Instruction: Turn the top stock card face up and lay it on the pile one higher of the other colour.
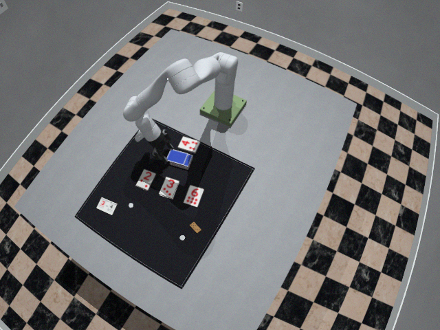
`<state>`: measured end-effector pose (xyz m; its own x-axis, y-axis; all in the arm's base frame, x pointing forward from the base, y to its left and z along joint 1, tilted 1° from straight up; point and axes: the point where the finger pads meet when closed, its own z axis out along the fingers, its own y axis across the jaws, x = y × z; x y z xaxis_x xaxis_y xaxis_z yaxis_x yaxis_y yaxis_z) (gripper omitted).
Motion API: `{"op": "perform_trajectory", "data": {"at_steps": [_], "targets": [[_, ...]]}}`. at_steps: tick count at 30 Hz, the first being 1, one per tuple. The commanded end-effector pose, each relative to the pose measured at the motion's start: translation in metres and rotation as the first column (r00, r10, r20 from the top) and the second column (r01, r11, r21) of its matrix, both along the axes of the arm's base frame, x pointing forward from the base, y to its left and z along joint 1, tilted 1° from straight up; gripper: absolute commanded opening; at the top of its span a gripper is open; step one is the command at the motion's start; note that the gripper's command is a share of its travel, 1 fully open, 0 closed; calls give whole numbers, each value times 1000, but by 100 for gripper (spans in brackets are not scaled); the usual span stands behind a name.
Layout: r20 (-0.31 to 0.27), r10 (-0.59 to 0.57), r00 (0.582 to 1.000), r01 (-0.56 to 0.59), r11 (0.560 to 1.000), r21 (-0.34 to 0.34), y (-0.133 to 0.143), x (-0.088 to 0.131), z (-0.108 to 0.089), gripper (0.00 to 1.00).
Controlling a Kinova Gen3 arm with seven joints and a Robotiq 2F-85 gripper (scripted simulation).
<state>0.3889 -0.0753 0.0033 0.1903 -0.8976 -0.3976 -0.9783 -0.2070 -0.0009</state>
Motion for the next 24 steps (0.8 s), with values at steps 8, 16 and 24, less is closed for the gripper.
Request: {"op": "perform_trajectory", "data": {"at_steps": [8,16,24], "targets": [[2,0,1000,0,1000,0,0,1,4,71],[2,0,1000,0,1000,0,-1,1,17,71],[2,0,1000,0,1000,0,-1,1,33,71]]}}
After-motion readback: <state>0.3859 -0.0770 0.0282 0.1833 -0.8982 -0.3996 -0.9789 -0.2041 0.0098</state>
